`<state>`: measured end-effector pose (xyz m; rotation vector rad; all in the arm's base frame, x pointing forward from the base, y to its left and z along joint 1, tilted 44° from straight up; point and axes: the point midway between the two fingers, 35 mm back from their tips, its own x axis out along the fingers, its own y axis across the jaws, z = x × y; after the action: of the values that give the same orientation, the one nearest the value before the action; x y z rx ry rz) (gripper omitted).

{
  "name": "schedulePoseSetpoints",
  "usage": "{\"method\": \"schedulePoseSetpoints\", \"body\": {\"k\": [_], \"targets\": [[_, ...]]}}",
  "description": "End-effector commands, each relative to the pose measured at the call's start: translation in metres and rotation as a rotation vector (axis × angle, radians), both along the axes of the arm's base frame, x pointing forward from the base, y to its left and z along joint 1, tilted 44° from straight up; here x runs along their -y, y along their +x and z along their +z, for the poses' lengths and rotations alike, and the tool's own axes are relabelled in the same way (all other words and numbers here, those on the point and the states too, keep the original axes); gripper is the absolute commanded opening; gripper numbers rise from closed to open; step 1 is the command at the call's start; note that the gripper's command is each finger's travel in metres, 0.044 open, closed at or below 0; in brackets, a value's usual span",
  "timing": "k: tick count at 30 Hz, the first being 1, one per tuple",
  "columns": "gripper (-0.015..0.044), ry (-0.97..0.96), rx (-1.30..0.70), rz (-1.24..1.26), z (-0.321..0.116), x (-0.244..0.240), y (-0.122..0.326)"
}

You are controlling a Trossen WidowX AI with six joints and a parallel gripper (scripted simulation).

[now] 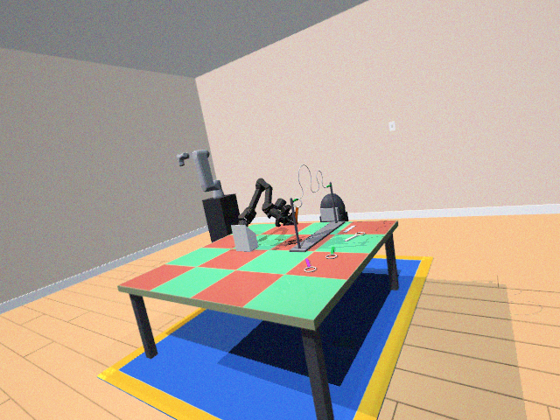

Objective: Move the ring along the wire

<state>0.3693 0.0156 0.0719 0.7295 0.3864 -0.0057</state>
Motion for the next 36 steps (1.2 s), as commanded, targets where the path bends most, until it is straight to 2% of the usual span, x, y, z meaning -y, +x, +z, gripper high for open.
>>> {"method": "schedulePoseSetpoints", "body": {"k": [1,21,36], "targets": [[0.0160,0.000,-0.001,0.000,0.001,0.000,-0.002],[0.0160,0.004,-0.005,-0.004,0.016,0.006,-0.045],[0.0160,0.004,-0.005,-0.004,0.016,0.006,-0.046]]}}
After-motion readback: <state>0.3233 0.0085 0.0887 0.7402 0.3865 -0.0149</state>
